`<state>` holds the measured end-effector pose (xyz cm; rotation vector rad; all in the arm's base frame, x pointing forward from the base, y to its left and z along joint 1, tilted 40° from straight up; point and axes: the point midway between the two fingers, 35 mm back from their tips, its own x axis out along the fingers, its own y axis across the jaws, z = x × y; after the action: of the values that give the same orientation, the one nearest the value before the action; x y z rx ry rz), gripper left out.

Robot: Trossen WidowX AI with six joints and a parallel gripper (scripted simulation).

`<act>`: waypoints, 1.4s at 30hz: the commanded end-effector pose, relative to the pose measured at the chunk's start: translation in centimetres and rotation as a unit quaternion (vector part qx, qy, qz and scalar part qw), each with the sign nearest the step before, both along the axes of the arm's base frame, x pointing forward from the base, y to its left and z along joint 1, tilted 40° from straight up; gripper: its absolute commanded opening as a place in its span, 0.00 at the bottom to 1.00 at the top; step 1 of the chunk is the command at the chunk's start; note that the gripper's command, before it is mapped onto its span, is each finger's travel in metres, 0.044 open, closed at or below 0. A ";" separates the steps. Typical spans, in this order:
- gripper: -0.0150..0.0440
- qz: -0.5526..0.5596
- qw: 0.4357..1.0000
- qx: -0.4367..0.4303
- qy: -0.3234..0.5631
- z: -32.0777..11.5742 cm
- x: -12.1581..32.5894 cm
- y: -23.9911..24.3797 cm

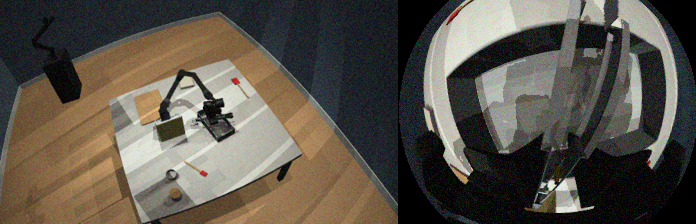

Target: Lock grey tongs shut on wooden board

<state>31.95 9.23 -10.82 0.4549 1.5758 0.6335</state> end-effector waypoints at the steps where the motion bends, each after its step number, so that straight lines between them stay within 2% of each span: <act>1: 0.40 0.001 1.000 0.003 -0.002 0.1 0.1 0.1; 12: 0.28 0.001 1.000 0.003 -0.002 0.1 0.1 0.1; 18: 0.01 0.001 1.000 0.003 -0.002 0.1 0.1 0.1; 19: 0.00 0.001 1.000 0.003 -0.002 0.1 0.1 0.1; 25: 0.00 0.000 1.000 0.001 -0.002 1.2 0.5 -0.9; 33: 0.00 -0.002 1.000 0.002 -0.001 9.5 1.4 -7.9; 42: 0.00 -0.002 1.000 0.003 -0.001 9.7 1.4 -8.0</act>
<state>33.30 1.43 -1.30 0.4692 1.5752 0.6343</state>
